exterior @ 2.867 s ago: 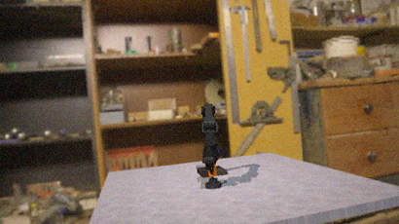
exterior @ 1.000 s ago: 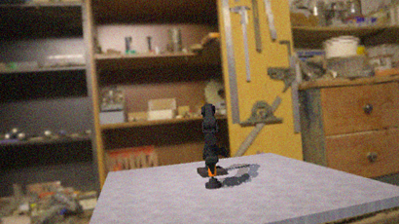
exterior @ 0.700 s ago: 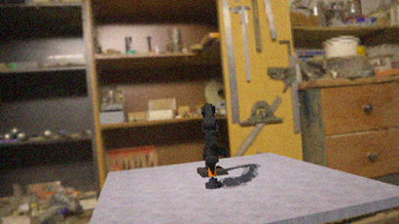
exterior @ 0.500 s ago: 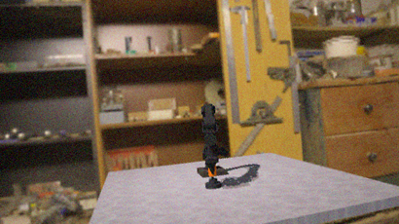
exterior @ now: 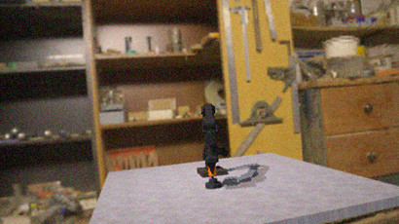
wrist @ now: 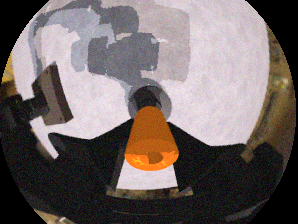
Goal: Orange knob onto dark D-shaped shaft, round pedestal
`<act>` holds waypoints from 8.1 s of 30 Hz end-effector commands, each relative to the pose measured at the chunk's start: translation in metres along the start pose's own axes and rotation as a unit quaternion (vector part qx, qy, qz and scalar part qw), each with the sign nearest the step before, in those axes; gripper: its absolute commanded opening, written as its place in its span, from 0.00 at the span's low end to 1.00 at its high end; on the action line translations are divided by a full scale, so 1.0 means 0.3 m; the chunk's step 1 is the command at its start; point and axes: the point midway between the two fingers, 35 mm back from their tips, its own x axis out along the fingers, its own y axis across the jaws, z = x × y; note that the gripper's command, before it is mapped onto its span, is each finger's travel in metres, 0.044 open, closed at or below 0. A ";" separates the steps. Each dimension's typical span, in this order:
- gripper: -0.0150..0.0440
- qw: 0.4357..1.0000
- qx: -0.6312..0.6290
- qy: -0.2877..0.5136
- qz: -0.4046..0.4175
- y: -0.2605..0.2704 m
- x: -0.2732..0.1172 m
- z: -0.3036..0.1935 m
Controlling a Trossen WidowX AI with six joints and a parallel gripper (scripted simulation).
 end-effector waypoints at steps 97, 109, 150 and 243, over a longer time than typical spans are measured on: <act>0.25 0.978 -0.210 -0.002 0.001 -0.020 0.001 0.002; 0.25 0.978 -0.210 -0.002 0.001 -0.013 -0.008 0.002; 0.25 0.951 -0.311 -0.002 0.001 -0.009 -0.015 0.000; 0.25 0.865 -0.501 -0.002 0.000 -0.023 -0.007 0.001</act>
